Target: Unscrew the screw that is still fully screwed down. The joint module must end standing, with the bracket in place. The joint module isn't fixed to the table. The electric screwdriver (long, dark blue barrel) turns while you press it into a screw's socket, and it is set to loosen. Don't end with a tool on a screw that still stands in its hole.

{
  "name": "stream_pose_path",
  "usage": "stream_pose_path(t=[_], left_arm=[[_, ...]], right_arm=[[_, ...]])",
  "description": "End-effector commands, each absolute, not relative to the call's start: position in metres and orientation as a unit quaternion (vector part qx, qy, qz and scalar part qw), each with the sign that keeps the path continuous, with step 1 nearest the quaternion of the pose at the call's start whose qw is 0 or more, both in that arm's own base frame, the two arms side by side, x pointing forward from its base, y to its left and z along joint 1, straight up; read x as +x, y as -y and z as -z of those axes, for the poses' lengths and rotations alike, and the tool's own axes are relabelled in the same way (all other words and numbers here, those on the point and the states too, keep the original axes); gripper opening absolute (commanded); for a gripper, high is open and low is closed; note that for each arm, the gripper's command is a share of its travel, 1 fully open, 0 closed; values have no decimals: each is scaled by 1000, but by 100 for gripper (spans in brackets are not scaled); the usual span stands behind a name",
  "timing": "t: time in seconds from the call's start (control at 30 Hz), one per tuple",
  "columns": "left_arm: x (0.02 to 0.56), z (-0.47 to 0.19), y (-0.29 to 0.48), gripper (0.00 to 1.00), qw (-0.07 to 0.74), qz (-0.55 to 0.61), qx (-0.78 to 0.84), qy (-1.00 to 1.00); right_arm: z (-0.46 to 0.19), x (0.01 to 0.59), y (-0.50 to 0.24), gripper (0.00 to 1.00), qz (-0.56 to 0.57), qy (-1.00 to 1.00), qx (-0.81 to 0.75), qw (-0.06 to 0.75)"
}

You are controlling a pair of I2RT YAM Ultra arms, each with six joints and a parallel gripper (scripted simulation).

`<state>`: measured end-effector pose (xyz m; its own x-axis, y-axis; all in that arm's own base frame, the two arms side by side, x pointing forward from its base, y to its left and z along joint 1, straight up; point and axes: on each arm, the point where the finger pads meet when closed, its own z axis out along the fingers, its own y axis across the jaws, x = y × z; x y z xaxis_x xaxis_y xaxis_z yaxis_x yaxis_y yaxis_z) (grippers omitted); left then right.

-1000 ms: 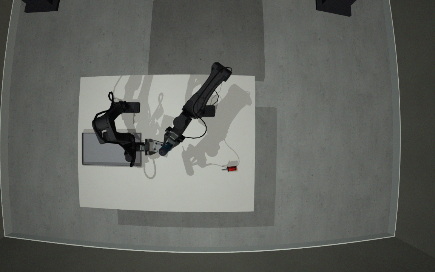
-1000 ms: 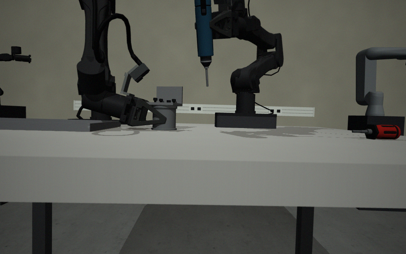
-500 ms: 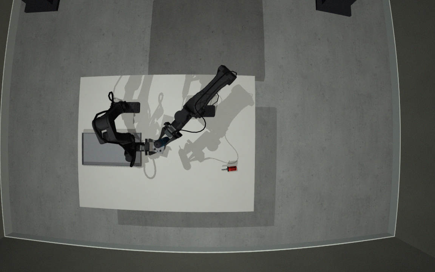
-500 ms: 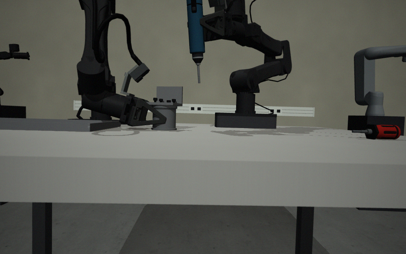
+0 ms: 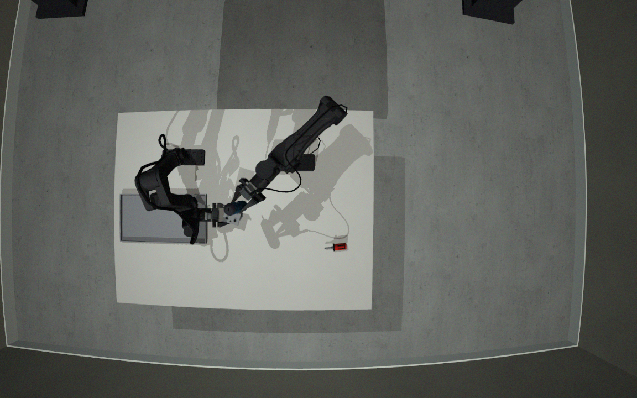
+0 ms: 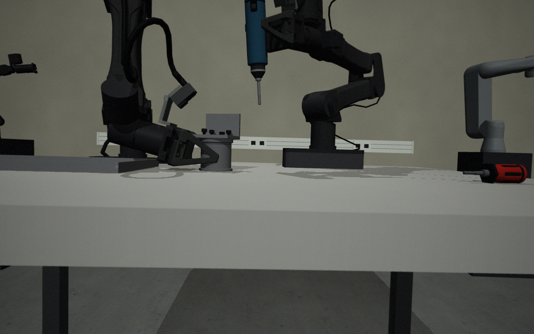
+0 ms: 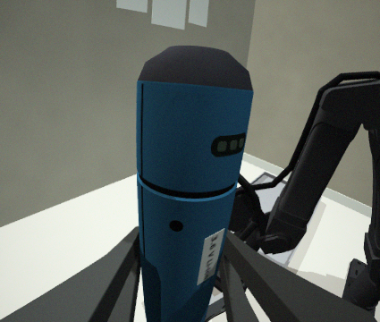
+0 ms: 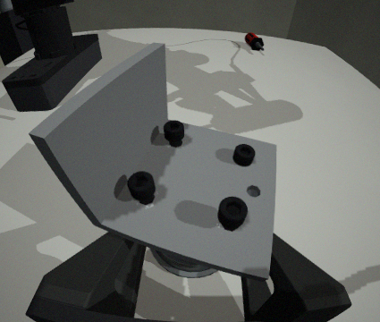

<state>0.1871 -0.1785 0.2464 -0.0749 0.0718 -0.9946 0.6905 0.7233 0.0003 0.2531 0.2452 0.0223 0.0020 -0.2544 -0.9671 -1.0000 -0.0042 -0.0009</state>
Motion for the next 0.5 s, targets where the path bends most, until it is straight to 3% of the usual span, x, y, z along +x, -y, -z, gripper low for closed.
stream_pose_path(t=[0.0,0.47], left_arm=[[188,-304,182,42,678,270,259,-633],[188,-314,183,42,687,274,255,-623]], right_arm=[[-25,253,-246,59,-434,-553,-564,434],[-25,253,-246,59,-434,-553,-564,434]])
